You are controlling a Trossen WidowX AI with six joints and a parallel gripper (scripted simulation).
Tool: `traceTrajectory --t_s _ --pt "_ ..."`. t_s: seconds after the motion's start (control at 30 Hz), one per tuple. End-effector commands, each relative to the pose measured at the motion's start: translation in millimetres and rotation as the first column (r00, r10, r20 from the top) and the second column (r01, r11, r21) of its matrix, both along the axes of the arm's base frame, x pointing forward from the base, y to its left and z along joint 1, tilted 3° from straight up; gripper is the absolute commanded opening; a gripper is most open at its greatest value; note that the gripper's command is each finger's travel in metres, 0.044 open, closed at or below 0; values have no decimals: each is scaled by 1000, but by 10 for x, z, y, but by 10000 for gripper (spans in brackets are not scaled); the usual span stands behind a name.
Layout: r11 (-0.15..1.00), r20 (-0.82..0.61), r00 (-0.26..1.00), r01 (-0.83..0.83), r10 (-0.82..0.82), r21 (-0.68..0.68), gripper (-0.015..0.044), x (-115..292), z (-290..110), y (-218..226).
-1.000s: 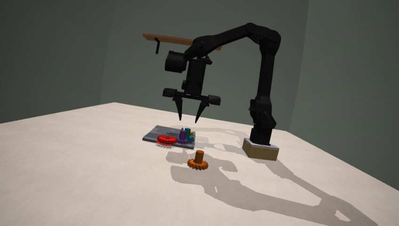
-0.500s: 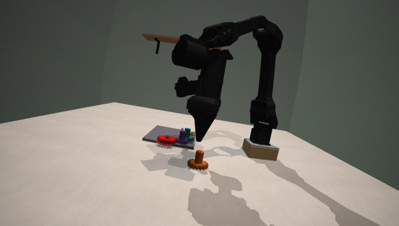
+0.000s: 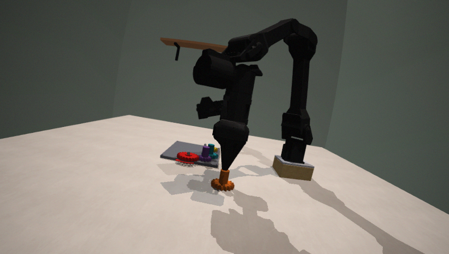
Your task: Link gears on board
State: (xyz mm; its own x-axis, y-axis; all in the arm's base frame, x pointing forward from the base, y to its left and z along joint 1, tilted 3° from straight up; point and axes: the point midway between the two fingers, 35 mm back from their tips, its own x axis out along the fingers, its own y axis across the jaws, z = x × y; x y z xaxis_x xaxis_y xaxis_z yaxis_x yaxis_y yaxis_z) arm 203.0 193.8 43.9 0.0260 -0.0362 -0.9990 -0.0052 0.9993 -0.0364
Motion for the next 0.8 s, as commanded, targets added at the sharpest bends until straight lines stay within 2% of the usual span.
traceTrajectory --t_s 0.0,0.7,0.77 --pt "1000 -5 1000 -4 4 2 440 -9 -47 -2" --pt "1000 -5 1000 -4 4 2 440 -3 -295 -20" --pt "1000 -5 1000 -4 4 2 387 -3 -295 -20"
